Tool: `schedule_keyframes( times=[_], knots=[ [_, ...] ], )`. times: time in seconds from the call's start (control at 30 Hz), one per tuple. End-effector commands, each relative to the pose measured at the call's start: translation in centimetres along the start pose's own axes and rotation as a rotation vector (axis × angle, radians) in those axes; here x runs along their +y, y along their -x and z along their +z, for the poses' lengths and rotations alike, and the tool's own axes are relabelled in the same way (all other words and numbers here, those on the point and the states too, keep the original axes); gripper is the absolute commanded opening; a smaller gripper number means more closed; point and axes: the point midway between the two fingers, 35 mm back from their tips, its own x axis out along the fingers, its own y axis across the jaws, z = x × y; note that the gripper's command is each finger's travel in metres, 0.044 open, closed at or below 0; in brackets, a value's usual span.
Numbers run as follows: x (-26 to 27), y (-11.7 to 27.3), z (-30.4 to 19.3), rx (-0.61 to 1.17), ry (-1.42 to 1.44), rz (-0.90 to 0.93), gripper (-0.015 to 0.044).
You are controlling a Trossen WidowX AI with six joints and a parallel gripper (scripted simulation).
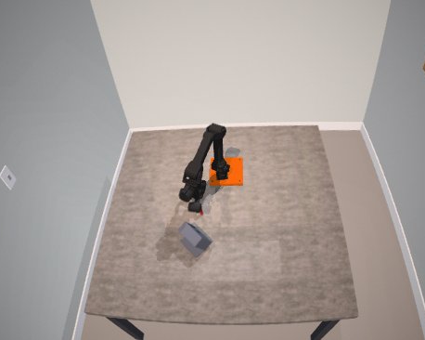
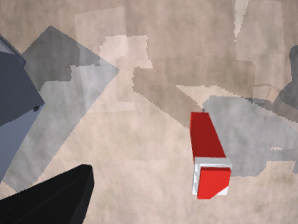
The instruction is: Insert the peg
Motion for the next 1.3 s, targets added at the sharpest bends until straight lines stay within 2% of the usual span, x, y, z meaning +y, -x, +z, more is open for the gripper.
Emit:
schedule_keyframes(
  times=[0.0,0.87,1.27],
  knots=[
    [-0.1,-0.9,-0.1,0.008,-0.004,-0.010,0.0440],
    [-0.4,-4.4,-0.2,0.008,-0.004,-0.011,0.0440],
    [-0.3,-4.0,-0.1,0.002,0.000,-0.004,0.0125]
  ],
)
